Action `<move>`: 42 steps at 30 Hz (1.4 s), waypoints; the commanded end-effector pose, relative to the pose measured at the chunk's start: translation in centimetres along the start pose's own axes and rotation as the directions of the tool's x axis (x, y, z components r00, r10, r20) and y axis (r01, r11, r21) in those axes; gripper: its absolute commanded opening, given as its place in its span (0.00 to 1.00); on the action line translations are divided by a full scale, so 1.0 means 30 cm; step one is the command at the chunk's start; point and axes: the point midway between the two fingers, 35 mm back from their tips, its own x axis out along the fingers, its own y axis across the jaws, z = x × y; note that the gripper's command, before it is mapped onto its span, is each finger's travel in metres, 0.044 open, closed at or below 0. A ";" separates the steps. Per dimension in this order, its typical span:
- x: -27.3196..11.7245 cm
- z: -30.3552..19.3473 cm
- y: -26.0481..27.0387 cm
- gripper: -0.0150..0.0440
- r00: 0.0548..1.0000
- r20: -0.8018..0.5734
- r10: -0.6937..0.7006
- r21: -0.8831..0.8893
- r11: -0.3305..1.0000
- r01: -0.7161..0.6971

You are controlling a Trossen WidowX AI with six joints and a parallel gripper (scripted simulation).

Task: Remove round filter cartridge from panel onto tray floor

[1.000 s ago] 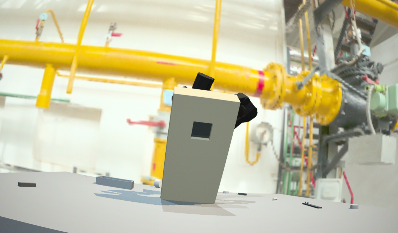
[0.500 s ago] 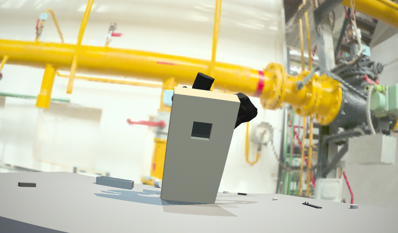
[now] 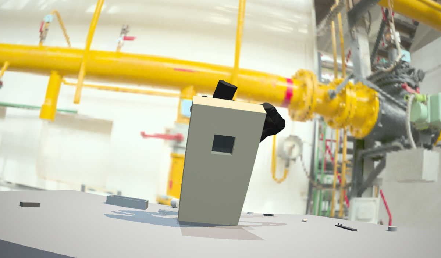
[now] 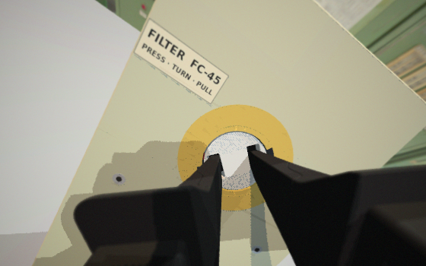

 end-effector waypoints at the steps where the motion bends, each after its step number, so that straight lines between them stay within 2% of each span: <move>1: -0.021 -0.006 -0.013 0.25 1.000 -0.015 -0.001 0.004 1.000 0.001; 20: -0.239 0.015 -0.004 0.25 0.999 -0.049 0.012 0.000 1.000 -0.012; 42: -0.224 -0.137 0.119 0.25 0.999 -0.049 0.013 0.001 1.000 -0.013</move>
